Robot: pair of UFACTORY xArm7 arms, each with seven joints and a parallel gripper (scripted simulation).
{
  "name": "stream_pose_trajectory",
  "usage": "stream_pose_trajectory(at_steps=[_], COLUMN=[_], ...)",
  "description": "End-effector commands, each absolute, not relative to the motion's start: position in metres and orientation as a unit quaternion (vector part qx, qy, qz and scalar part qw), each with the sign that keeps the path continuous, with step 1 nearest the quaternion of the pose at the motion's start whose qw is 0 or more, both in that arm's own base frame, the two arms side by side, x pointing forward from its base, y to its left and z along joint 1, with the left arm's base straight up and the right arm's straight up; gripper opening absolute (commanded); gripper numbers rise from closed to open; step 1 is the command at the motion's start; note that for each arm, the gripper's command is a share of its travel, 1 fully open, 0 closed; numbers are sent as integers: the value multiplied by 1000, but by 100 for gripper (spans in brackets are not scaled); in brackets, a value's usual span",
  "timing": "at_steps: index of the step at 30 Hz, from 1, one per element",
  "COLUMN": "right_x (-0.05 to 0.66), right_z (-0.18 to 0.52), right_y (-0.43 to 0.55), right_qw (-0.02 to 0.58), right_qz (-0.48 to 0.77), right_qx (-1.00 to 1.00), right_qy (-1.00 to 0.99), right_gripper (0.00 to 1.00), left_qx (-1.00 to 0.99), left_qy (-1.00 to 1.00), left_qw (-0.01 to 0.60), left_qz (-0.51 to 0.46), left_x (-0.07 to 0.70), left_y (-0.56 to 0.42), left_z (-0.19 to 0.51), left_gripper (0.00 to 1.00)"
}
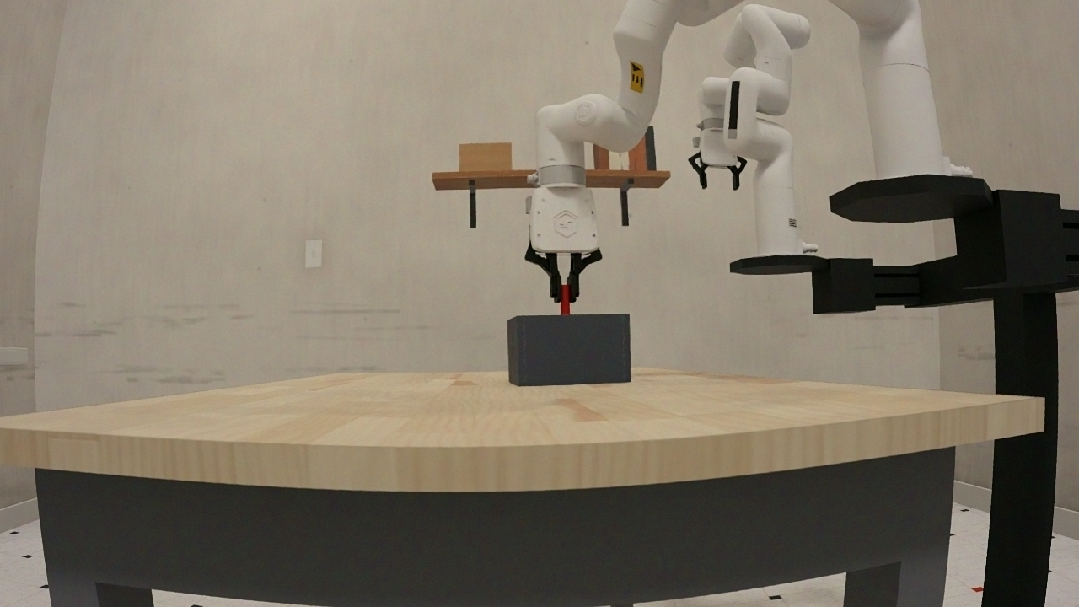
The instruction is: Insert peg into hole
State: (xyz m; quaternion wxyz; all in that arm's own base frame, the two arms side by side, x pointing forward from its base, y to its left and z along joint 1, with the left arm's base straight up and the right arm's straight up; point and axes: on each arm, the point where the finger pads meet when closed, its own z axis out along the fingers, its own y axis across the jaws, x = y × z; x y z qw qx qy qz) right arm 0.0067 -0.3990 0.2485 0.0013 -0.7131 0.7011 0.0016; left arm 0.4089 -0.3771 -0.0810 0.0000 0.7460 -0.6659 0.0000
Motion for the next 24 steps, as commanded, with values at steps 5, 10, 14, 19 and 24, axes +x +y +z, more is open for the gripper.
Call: stream_pose_trajectory(at_steps=[5,10,14,19,24], right_x=[7,7,7,7,7], right_z=[250,250,250,250,250], right_y=[-400,-400,-400,-400,-400], right_qw=[0,0,0,0,0], right_qz=[0,0,0,0,0], right_qx=[-713,-713,-713,-713,-713], right_qy=[701,701,701,701,701], right_gripper=[100,100,100,100,100], left_qx=[746,746,746,746,746], left_qy=[-666,-666,-666,-666,-666], left_qw=[0,0,0,0,0], left_qz=[2,2,2,2,2], left_x=[410,410,410,410,410], left_y=[-379,-379,-379,-379,-379], left_z=[-81,-81,-81,-82,-89], left_gripper=[0,0,0,0,0])
